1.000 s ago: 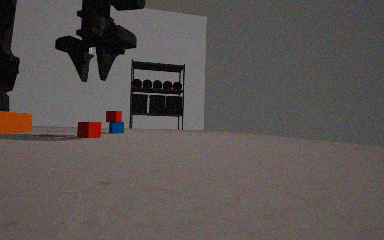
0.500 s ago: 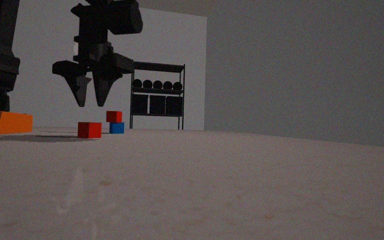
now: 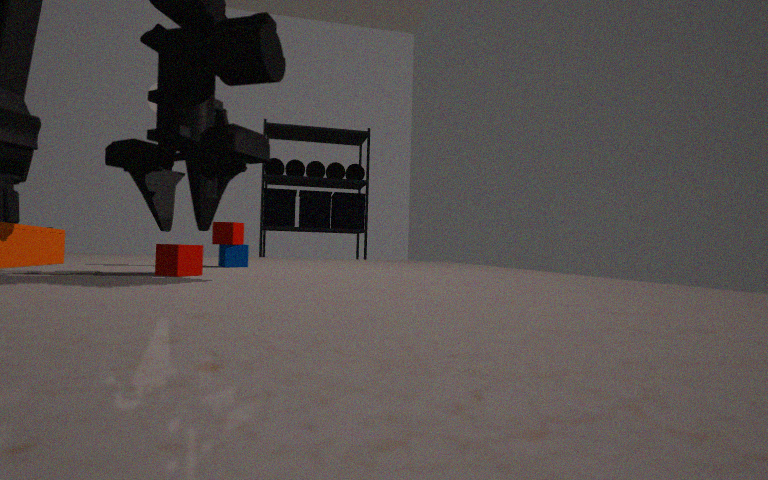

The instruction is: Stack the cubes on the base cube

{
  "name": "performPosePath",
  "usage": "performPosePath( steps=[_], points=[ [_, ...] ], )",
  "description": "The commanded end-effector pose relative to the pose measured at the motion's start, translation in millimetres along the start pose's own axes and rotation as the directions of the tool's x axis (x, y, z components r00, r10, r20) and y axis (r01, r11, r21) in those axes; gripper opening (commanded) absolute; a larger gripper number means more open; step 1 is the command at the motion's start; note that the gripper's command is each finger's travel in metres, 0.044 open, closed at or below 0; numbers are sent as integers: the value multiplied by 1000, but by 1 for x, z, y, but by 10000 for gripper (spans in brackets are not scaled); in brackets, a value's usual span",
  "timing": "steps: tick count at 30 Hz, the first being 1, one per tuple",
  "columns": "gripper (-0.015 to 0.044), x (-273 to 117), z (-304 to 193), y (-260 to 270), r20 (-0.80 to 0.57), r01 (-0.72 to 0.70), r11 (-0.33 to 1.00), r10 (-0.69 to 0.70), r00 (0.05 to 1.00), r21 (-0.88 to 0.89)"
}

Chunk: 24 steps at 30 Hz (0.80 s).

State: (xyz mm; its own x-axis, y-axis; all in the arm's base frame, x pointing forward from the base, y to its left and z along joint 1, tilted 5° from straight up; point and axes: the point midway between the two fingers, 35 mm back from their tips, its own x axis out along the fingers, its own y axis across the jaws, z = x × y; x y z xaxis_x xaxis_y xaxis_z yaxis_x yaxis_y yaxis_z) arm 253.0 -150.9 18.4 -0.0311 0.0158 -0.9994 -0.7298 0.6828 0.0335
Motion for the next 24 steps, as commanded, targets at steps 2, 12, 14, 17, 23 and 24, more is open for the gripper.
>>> performPosePath(
  steps=[2, 12, 14, 17, 23, 24],
  points=[
    [265, 13, -1, 3, -9, -18, 1000, 18, 1000, -4],
    [265, 29, -2, 3, -9, -18, 1000, 18, 1000, -4],
    [265, 31, -2, 3, -9, -18, 1000, 18, 1000, -4],
    [239, 32, -2, 3, -9, -18, 1000, 18, 1000, -4],
    [105, 32, -2, 3, -9, -18, 1000, 18, 1000, -4],
    [105, 32, -2, 3, -9, -18, 1000, 18, 1000, -4]
  ],
)
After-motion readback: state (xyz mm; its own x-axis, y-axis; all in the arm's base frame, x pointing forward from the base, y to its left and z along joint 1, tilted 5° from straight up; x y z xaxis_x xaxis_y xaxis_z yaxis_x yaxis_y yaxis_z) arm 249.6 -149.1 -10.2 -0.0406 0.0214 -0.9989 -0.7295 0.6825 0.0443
